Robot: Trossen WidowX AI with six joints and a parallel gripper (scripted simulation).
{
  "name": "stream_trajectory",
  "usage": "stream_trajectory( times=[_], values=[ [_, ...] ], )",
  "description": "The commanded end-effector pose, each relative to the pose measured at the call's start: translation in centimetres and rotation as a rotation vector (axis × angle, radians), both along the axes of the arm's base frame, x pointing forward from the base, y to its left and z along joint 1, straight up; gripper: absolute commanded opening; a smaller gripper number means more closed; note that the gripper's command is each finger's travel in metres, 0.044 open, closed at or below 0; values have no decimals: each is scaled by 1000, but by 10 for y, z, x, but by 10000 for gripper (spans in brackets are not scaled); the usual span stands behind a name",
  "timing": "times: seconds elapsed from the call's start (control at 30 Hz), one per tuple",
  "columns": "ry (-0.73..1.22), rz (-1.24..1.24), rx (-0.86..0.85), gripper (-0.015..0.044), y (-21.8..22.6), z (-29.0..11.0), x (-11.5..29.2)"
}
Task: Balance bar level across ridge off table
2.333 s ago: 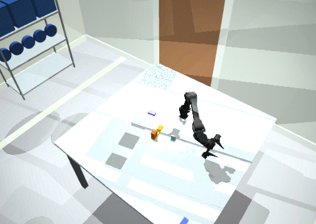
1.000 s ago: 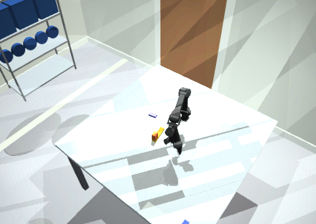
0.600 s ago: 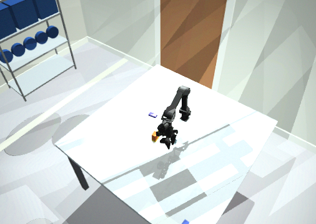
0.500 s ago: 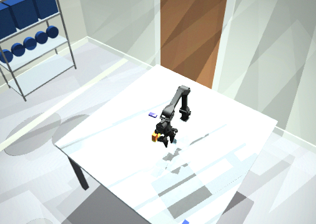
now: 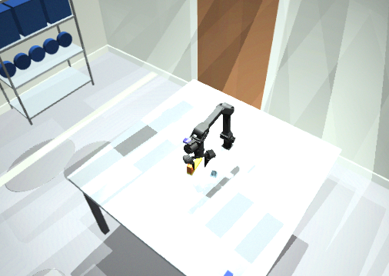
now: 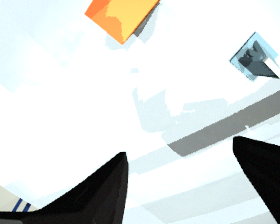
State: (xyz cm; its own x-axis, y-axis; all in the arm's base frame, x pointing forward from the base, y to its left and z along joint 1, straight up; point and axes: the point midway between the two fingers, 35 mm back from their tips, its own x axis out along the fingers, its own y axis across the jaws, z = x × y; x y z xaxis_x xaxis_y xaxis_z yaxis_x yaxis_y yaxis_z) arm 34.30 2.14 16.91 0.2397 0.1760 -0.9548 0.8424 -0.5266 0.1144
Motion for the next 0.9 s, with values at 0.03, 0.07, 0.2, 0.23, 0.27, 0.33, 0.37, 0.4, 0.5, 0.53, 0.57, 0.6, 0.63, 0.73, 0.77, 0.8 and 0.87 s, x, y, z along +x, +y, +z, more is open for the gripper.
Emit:
stream_trajectory(
  times=[0.03,0.07,0.2,0.23,0.27,0.33,0.37,0.4,0.5,0.53,0.57,0.6,0.63,0.73,0.77,0.8,0.87],
  values=[
    [75,-212,-10,315,-25,1,-16],
    [89,-252,-12,315,-30,2,-20],
    [143,-410,-20,315,-47,3,-34],
    [156,-449,-23,315,-51,3,-37],
    [168,-488,-25,315,-55,4,-41],
    [193,-567,-31,315,-63,4,-48],
    [205,-607,-34,315,-66,5,-51],
    [216,-646,-37,315,-70,5,-55],
    [250,-765,-47,315,-80,7,-66],
    [261,-804,-51,315,-84,7,-70],
    [270,-836,-54,315,-86,8,-73],
    [275,-854,-56,315,-88,8,-74],
    [276,-861,-56,315,-88,8,-75],
    [276,-861,-56,315,-88,8,-75],
    [276,-861,-56,315,-88,8,-75],
    [276,-861,-56,315,-88,8,-75],
    [276,-861,-56,315,-88,5,-74]
  ],
)
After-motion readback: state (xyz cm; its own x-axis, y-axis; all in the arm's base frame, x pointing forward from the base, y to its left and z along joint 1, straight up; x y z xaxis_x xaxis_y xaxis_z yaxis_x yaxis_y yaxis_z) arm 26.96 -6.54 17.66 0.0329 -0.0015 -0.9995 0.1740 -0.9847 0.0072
